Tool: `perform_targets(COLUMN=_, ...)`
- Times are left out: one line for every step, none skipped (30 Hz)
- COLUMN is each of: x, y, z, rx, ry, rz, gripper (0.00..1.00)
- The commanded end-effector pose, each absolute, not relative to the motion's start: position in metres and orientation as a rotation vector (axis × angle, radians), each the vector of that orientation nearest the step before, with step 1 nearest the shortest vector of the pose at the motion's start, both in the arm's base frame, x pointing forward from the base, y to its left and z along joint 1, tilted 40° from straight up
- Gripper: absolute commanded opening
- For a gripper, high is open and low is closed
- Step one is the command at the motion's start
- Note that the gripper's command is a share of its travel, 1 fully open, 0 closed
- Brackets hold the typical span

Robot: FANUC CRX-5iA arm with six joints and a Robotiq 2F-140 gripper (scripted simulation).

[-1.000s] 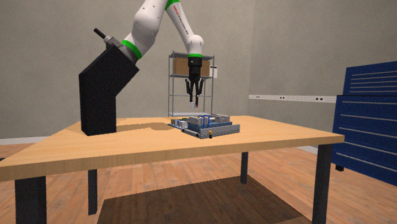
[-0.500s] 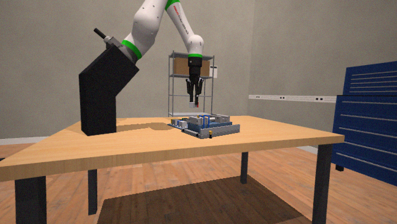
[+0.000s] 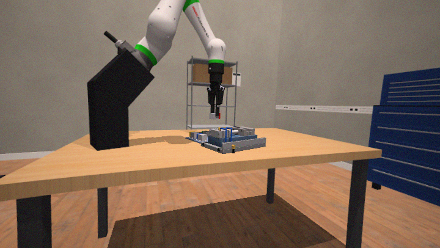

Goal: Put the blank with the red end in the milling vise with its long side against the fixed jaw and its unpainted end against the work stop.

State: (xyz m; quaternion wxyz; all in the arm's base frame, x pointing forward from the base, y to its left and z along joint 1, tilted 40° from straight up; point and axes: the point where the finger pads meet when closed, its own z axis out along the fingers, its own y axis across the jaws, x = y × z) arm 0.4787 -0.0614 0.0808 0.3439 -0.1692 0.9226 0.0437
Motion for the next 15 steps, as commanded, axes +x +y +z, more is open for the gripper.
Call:
perform_targets(x=0.4789, y=-0.0617, z=0.0814, rx=-0.372, ry=2.411, rz=0.131, gripper=0.1)
perform_targets(x=0.4789, y=-0.0617, z=0.0814, rx=-0.354, ry=2.415, rz=0.138, gripper=0.1)
perform_targets(x=0.4789, y=-0.0617, z=0.0814, rx=-0.354, ry=2.415, rz=0.138, gripper=0.1)
perform_targets(x=0.4789, y=-0.0617, z=0.0814, rx=-0.354, ry=2.415, rz=0.138, gripper=0.1)
perform_targets(x=0.4789, y=-0.0617, z=0.0814, rx=-0.351, ry=2.413, rz=0.145, gripper=0.1)
perform_targets(x=0.4789, y=-0.0617, z=0.0814, rx=-0.332, ry=2.416, rz=0.152, gripper=0.1)
perform_targets(x=0.4789, y=-0.0617, z=0.0814, rx=-0.314, ry=2.419, rz=0.158, gripper=0.1)
perform_targets(x=0.4789, y=-0.0617, z=0.0814, rx=-0.295, ry=2.422, rz=0.165, gripper=0.1)
perform_targets(x=0.4789, y=-0.0617, z=0.0814, rx=-0.276, ry=2.425, rz=0.171, gripper=0.1)
perform_targets(x=0.4789, y=-0.0617, z=0.0814, rx=-0.258, ry=2.428, rz=0.178, gripper=0.1)
perform_targets(x=0.4789, y=-0.0617, z=0.0814, rx=-0.239, ry=2.43, rz=0.184, gripper=0.1)
perform_targets(x=0.4789, y=-0.0617, z=0.0814, rx=-0.22, ry=2.433, rz=0.191, gripper=0.1)
perform_targets(x=0.4789, y=-0.0617, z=0.0814, rx=-0.202, ry=2.435, rz=0.197, gripper=0.1)
perform_targets(x=0.4789, y=-0.0617, z=0.0814, rx=-0.183, ry=2.438, rz=0.204, gripper=0.1)
perform_targets(x=0.4789, y=-0.0617, z=0.0814, rx=-0.164, ry=2.44, rz=0.21, gripper=0.1)
